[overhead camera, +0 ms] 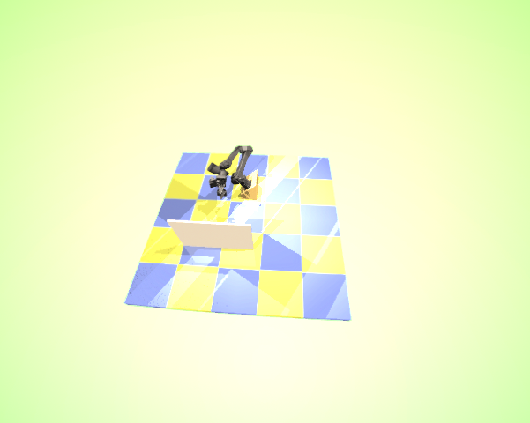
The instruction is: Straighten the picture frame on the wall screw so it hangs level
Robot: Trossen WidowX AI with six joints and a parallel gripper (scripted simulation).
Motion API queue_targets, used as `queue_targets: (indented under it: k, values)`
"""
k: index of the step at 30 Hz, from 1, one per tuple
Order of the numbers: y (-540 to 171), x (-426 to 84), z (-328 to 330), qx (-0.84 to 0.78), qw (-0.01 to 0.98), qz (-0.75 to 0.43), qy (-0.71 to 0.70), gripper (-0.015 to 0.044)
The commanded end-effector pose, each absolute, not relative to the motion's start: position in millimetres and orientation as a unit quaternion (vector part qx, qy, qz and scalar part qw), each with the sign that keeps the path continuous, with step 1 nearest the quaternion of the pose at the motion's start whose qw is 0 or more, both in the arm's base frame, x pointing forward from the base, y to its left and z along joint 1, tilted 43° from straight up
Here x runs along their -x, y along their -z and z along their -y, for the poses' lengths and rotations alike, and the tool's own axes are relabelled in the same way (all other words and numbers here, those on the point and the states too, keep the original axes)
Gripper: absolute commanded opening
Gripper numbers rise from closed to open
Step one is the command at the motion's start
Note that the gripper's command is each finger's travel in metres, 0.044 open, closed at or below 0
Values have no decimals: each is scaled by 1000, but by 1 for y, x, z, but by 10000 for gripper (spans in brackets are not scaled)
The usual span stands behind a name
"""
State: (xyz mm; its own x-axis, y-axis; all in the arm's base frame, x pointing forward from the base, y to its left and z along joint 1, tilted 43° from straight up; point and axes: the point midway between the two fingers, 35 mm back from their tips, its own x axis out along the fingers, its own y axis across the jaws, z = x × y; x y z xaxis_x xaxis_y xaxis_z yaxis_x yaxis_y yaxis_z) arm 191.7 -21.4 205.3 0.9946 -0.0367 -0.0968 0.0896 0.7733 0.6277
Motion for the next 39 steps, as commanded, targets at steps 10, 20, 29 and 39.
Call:
queue_targets:
  k: [10, 20, 29, 39]
  values:
    - [-206, -191, 21, -331, 942, -36, 34, 260]
    - [-200, -229, 36, -330, 943, -18, 34, 260]
    - [-172, -261, 48, -325, 945, 15, 33, 260]
    - [-170, -265, 49, -324, 945, 18, 33, 260]
